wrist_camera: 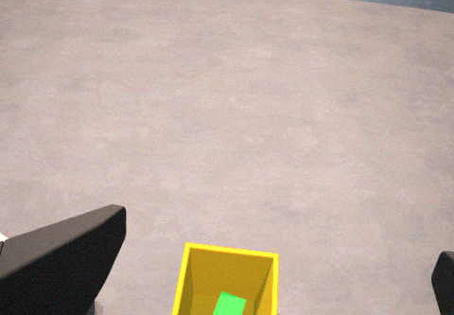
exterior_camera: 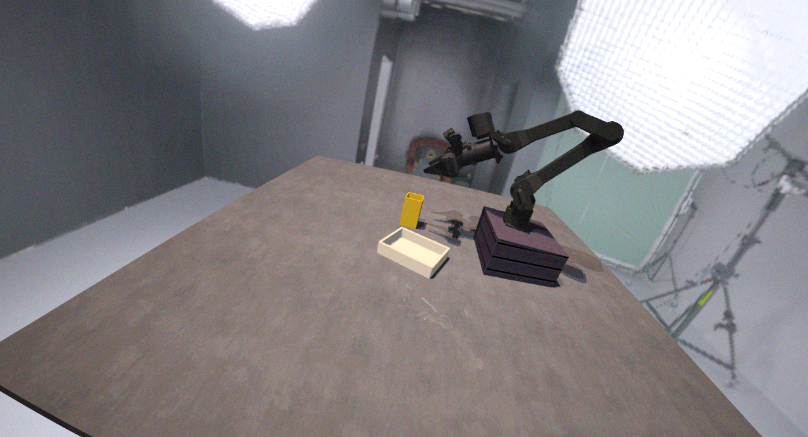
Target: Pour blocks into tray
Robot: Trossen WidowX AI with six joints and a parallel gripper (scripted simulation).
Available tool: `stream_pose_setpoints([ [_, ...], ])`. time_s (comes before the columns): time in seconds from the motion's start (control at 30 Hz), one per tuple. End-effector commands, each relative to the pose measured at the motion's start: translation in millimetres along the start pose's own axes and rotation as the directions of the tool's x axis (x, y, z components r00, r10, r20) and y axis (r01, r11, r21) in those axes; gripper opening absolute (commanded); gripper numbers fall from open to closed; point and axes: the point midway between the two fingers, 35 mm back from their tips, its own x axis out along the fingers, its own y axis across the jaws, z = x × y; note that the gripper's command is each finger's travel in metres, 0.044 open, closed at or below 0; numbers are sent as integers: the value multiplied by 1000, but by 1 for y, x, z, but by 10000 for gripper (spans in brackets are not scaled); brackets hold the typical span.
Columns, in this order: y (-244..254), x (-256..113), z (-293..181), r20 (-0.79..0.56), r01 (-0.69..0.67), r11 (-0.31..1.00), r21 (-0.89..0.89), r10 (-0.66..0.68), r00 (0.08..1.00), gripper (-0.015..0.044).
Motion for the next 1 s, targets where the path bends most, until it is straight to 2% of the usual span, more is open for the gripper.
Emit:
stream_pose_setpoints([
  [0.0,16,-6,-35,-63,-52,999,5,53,997,440],
  [0.97,19,26,-82,-90,-65,998,12,66,994,440],
])
